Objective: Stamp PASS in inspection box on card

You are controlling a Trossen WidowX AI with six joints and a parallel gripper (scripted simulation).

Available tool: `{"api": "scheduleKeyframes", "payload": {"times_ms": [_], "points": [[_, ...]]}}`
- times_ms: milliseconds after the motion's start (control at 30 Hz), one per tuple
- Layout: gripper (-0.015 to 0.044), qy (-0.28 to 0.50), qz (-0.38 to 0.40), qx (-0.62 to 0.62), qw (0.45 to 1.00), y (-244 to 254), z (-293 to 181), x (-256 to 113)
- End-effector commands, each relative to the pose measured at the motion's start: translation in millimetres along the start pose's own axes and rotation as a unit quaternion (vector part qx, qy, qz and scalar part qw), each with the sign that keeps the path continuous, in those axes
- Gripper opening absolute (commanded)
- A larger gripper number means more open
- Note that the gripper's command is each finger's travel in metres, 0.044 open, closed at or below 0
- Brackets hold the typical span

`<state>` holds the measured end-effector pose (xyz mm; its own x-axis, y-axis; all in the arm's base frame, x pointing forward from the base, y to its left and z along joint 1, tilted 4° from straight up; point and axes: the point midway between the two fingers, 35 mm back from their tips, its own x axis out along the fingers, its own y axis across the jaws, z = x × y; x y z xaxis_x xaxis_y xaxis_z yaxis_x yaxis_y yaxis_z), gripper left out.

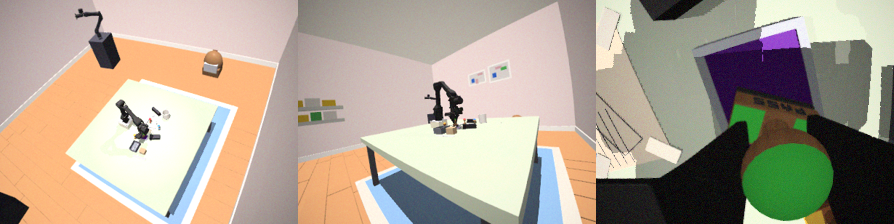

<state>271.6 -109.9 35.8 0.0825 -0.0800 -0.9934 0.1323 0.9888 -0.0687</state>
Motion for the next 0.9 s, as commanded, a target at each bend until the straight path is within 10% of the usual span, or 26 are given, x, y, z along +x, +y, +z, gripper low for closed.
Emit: {"api": "scheduleKeyframes", "payload": {"times_ms": [0,867], "points": [[0.0000,0.005,-0.001,0.000,1.000,0.2,-3.1,4.4],[0.0000,0.004,-0.001,0.000,1.000,0.4,-3.6,10.8]]}}
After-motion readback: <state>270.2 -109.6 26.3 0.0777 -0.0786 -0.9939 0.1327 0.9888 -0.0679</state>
